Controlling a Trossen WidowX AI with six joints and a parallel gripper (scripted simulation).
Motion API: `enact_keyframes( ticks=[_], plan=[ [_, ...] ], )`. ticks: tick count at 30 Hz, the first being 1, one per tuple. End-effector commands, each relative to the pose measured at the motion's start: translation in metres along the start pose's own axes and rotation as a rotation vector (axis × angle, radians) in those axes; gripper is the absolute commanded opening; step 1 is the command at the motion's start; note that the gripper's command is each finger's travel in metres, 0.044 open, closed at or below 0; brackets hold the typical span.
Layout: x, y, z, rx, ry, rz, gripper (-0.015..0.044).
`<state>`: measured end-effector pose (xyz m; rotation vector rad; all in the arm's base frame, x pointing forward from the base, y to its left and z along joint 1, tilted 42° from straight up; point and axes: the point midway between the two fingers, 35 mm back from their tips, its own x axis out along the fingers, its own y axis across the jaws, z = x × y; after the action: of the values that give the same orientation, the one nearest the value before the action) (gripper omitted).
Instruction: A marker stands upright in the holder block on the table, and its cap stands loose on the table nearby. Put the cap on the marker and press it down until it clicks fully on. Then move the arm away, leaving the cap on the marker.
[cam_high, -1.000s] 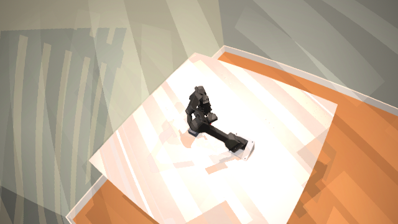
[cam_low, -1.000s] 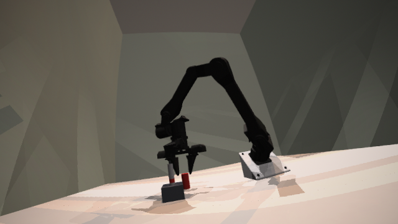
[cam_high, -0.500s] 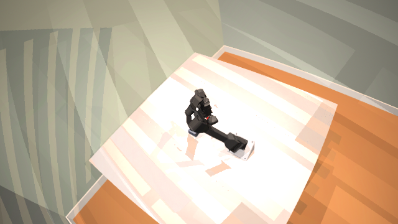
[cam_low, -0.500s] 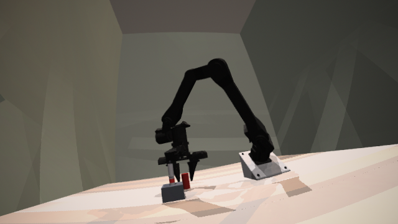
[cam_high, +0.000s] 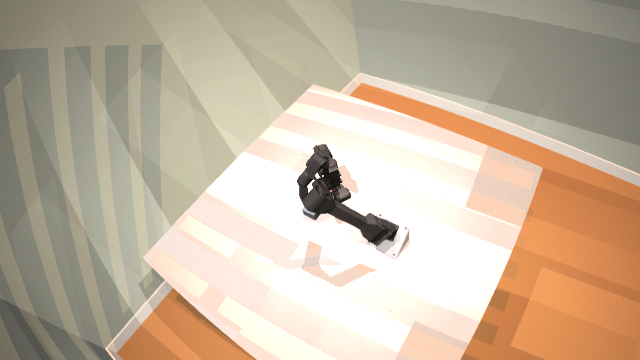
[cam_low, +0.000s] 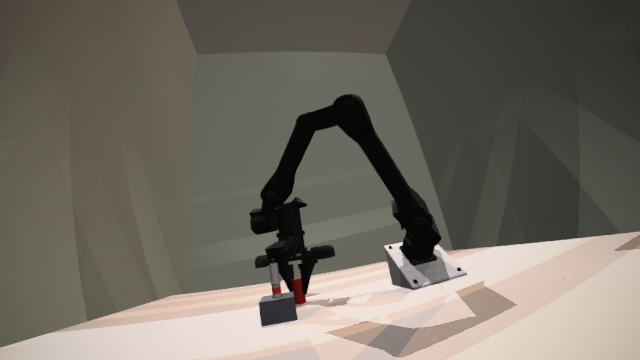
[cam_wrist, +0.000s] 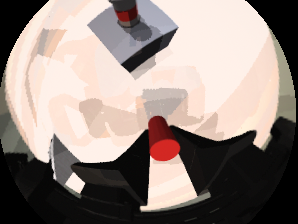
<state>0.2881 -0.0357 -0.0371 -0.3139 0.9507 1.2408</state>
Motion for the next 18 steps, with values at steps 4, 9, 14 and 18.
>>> enact_keyframes(
  ticks=[4,9,14,18],
  plan=[
    [-0.003,-0.004,0.001,0.018,-0.010,-0.021,0.0000],
    [-0.015,-0.006,0.001,0.021,-0.009,-0.026,0.0000],
    [-0.028,-0.005,0.000,0.017,-0.006,-0.019,0.0000],
    [-0.039,-0.004,0.000,0.014,-0.005,-0.013,0.0000]
  ],
)
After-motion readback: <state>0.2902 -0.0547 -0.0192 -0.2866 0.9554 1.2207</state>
